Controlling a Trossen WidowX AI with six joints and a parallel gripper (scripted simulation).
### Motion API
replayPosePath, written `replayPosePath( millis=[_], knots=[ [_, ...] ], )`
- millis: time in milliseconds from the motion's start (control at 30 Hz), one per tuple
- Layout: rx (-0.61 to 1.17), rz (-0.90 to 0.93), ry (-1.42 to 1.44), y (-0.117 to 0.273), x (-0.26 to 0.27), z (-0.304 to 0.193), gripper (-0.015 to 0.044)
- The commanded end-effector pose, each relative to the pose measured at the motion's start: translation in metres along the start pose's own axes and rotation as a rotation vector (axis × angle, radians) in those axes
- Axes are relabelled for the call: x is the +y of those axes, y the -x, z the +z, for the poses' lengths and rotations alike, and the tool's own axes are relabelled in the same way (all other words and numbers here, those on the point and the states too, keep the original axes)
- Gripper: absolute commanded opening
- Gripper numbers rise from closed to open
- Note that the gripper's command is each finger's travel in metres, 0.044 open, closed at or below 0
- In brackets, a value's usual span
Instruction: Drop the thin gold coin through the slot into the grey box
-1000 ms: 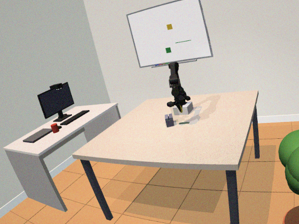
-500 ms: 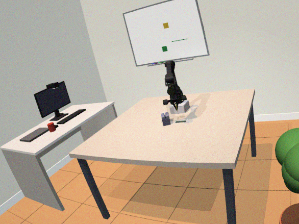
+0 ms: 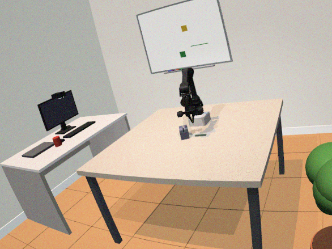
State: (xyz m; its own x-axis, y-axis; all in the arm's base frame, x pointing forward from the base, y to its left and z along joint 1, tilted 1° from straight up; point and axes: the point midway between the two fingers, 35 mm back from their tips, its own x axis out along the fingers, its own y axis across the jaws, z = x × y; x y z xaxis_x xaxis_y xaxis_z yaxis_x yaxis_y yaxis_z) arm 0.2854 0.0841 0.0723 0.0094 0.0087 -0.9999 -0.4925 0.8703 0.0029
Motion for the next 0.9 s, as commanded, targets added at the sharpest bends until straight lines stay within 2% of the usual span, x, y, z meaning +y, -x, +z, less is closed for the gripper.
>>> replayPosePath(
  millis=[0, 867],
  knots=[
    [0.002, -0.006, 0.0, 0.0, -0.012, -0.004, 0.0],
    [0.005, -0.012, 0.0, 0.001, -0.075, -0.032, 0.0]
  ],
)
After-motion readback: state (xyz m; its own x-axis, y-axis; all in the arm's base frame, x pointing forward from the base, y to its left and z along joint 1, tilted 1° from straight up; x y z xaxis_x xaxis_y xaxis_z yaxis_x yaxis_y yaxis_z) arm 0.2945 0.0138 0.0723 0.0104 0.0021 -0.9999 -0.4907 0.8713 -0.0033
